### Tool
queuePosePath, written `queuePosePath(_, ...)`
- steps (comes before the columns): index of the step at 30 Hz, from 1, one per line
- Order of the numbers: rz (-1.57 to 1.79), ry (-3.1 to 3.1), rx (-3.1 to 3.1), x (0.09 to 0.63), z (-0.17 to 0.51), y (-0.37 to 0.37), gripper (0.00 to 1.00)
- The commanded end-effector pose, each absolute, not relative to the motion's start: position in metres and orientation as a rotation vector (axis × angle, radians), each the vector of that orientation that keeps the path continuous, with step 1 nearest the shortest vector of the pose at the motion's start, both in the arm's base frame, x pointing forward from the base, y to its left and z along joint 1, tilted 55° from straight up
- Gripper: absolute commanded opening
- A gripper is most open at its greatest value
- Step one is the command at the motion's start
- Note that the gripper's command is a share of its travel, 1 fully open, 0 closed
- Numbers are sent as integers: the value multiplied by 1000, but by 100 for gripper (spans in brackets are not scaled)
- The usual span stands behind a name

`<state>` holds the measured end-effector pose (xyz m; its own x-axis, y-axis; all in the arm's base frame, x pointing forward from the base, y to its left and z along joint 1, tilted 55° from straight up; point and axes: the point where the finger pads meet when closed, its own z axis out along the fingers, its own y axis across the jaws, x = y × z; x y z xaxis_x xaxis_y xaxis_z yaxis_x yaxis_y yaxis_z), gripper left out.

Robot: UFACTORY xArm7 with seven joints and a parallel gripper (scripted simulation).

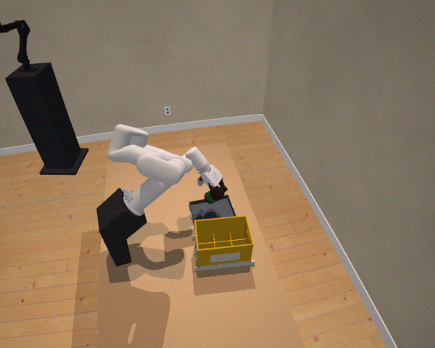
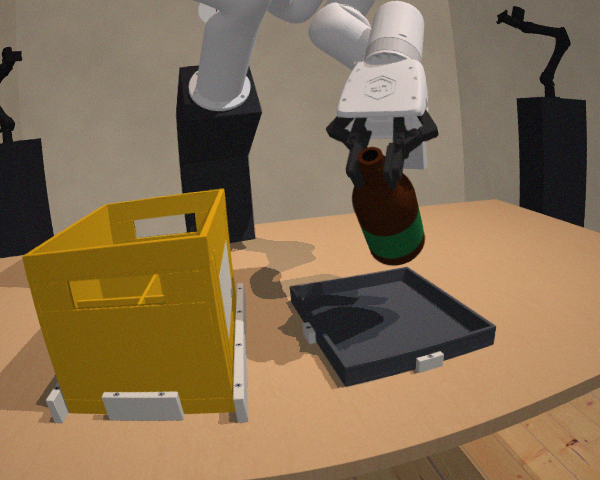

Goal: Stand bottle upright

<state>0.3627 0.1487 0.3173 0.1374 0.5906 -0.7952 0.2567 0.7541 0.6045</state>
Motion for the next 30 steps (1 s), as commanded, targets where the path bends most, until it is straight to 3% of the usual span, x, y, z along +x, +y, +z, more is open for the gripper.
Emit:
queuePosePath(1,261,1410,742,362,318,149,0)
queuePosePath(30,226,1316,742,361,317,150,0)
